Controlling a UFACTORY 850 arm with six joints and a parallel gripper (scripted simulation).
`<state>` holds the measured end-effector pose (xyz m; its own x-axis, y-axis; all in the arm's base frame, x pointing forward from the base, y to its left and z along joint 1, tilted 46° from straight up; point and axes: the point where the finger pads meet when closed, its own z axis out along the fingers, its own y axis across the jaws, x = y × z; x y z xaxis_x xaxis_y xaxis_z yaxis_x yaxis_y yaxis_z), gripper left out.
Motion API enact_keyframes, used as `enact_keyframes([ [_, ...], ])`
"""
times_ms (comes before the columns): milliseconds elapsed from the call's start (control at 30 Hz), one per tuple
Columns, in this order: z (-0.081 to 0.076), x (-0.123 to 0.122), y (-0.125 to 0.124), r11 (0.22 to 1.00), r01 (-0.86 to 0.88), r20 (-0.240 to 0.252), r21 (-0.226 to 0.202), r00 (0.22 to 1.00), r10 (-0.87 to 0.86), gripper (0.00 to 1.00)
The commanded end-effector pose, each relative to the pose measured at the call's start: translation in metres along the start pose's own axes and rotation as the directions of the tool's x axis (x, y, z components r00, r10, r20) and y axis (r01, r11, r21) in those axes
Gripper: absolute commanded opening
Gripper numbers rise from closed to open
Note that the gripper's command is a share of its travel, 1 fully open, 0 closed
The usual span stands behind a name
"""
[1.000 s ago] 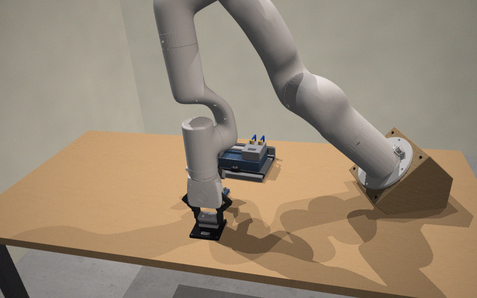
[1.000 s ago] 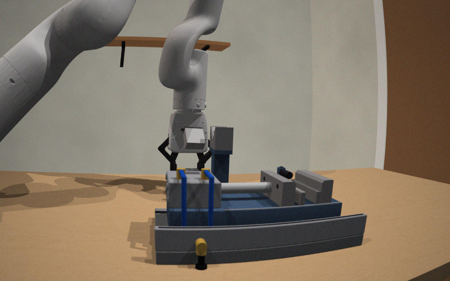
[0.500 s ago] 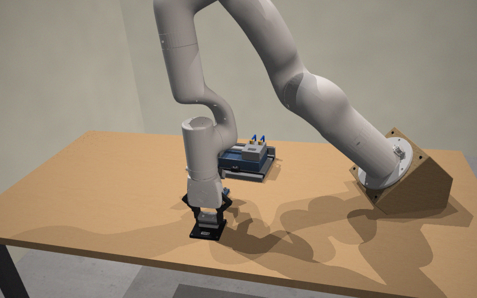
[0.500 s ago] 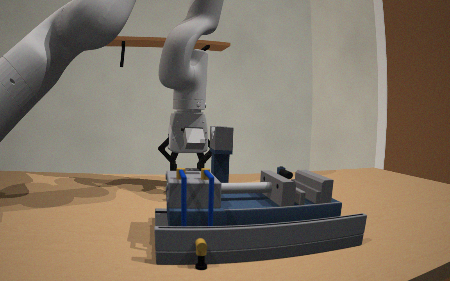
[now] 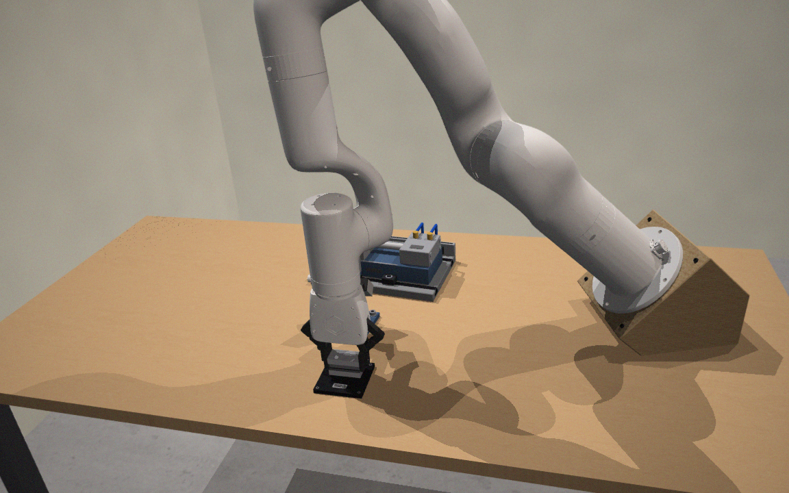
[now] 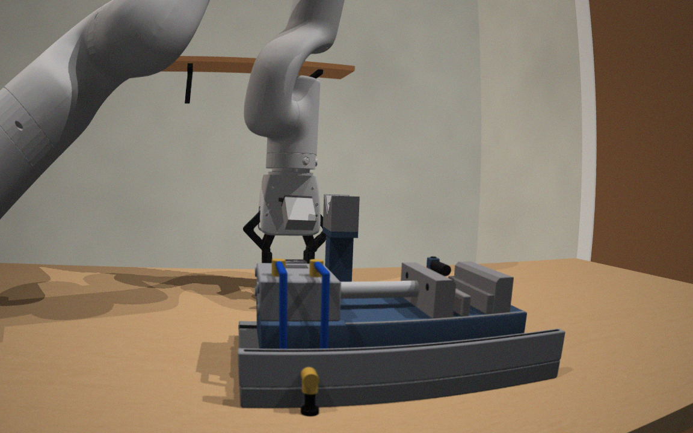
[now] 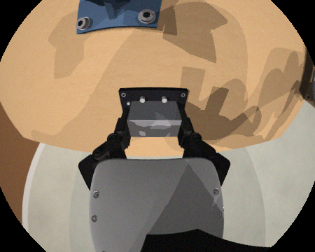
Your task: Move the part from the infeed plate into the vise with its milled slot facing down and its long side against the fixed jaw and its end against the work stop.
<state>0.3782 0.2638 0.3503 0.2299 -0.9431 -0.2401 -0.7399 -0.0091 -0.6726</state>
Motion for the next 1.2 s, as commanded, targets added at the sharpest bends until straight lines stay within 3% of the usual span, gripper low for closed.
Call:
enact_keyframes([
  [0, -0.001, 0.0, -0.001, 1.0, 0.0, 0.001, 0.001, 1.0, 0.0, 0.0],
  [567, -0.011, 0.0, -0.001, 1.0, 0.0, 0.001, 0.001, 1.0, 0.0, 0.0],
  [1167, -0.036, 0.0, -0.001, 1.0, 0.0, 0.001, 0.001, 1.0, 0.0, 0.0],
])
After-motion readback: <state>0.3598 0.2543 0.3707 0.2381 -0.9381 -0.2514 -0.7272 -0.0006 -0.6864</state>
